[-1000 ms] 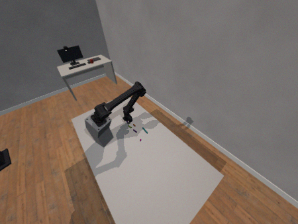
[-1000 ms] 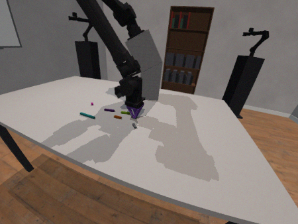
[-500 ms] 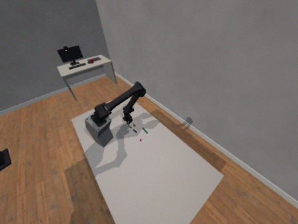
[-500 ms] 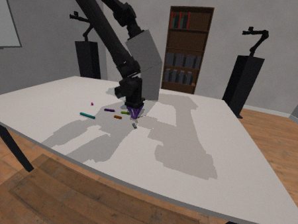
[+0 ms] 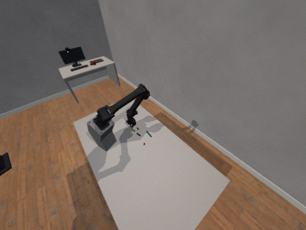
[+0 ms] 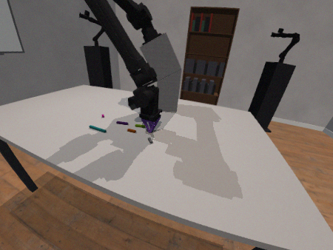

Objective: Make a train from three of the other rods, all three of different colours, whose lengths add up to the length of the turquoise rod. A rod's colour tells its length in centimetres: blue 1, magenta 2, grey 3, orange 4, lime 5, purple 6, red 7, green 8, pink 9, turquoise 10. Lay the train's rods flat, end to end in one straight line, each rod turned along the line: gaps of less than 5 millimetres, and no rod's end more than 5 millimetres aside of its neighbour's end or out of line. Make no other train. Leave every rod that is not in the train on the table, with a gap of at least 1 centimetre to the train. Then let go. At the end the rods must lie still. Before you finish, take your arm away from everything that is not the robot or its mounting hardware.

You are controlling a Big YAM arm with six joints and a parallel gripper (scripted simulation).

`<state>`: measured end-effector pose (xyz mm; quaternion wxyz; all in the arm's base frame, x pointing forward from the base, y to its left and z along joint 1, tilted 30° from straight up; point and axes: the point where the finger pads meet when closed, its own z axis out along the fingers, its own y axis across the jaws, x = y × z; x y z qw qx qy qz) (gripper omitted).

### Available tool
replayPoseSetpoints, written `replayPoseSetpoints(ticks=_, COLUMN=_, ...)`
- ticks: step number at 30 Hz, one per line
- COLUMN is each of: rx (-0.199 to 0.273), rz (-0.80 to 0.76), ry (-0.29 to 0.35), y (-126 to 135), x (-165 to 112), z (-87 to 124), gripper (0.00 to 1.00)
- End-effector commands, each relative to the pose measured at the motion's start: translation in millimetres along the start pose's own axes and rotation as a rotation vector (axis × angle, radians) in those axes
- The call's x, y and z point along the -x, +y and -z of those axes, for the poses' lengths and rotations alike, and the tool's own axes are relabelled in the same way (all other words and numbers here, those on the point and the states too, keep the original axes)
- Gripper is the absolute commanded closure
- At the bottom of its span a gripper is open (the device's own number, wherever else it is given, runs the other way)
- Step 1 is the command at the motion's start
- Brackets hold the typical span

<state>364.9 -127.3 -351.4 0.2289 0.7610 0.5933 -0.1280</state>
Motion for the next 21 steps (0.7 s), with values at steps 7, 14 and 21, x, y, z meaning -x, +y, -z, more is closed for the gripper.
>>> replayPoseSetpoints(ticks=7, rx=-0.01, rz=-0.007, ry=-0.003, y=-7.2, x=4.8, z=-7.1, gripper=0.77)
replayPoseSetpoints(ticks=14, rx=-0.01, rz=-0.007, ry=-0.003, y=-7.2, x=4.8, z=-7.1, gripper=0.96)
replayPoseSetpoints(ticks=21, rx=-0.01, rz=-0.007, ry=-0.003, y=-7.2, x=4.8, z=-7.1, gripper=0.96)
